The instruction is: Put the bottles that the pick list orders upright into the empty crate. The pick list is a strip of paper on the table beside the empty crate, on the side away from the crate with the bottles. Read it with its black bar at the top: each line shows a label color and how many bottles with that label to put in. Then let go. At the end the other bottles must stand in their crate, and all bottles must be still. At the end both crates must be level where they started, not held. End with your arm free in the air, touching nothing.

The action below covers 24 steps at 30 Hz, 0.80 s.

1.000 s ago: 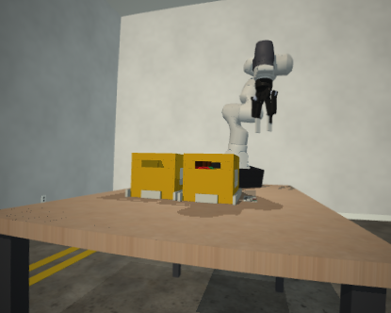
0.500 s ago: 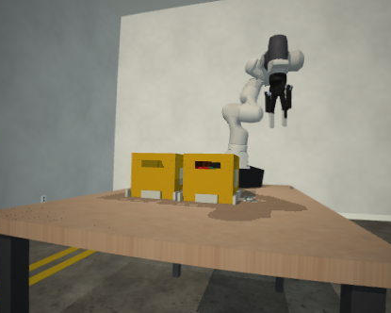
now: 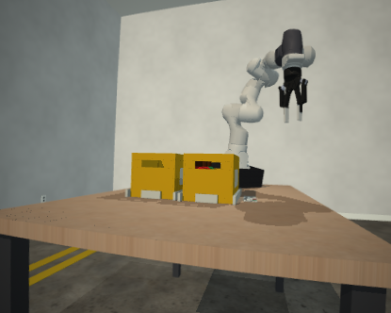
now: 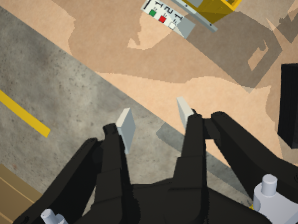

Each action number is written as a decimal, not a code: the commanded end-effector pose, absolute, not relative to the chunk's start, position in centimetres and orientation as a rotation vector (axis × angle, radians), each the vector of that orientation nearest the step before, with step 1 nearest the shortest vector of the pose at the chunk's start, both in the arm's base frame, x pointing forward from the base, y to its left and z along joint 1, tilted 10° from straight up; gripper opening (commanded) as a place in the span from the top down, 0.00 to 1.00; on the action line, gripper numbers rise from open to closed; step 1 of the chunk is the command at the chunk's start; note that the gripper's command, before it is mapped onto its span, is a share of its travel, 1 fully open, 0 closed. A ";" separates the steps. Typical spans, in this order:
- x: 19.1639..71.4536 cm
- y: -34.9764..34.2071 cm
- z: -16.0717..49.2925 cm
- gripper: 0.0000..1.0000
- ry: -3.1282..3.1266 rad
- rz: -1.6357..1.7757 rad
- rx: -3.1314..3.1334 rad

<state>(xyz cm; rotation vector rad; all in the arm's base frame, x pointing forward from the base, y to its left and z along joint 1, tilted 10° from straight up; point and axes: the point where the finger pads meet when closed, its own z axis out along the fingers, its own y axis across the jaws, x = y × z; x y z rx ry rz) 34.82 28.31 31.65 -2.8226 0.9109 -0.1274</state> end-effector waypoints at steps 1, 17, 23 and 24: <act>34.1 29.8 32.2 0.62 0.989 -0.098 -2.804; 33.2 33.1 34.0 0.62 0.989 -0.098 -2.804; 33.2 33.1 34.0 0.62 0.989 -0.098 -2.804; 33.2 33.1 34.0 0.62 0.989 -0.098 -2.804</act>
